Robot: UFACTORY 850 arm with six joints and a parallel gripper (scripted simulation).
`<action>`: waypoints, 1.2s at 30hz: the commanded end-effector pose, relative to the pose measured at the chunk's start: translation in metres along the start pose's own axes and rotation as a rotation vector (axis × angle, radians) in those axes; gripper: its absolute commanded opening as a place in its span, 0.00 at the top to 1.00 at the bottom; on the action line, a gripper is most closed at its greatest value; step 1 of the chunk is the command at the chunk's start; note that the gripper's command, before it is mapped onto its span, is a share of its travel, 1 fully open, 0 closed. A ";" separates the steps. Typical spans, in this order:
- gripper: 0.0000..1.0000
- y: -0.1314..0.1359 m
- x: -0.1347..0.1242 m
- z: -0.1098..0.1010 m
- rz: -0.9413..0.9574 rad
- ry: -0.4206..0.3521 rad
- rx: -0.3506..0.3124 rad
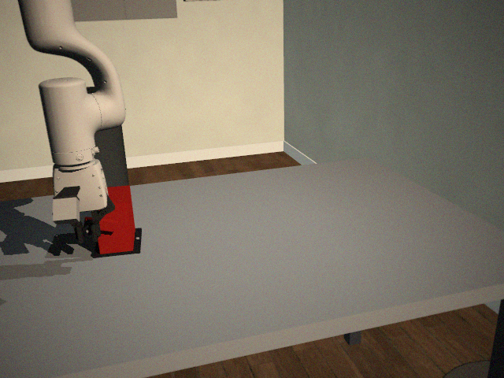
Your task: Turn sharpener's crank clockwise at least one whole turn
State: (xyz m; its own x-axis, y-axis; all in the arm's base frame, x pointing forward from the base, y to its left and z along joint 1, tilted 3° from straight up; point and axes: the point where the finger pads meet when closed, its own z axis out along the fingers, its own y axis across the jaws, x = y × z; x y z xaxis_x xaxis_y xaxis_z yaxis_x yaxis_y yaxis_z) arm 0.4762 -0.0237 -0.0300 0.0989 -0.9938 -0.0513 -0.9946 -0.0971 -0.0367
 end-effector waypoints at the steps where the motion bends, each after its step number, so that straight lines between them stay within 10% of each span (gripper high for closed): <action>1: 1.00 -0.002 0.000 -0.005 0.000 0.004 -0.008; 36: 1.00 -0.005 0.000 -0.012 0.000 0.004 -0.008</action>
State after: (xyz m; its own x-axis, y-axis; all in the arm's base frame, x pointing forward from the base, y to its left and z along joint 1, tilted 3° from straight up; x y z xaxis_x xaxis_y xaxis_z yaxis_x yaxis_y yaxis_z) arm 0.4793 -0.0238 -0.0207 0.0986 -0.9939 -0.0490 -0.9949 -0.0973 -0.0283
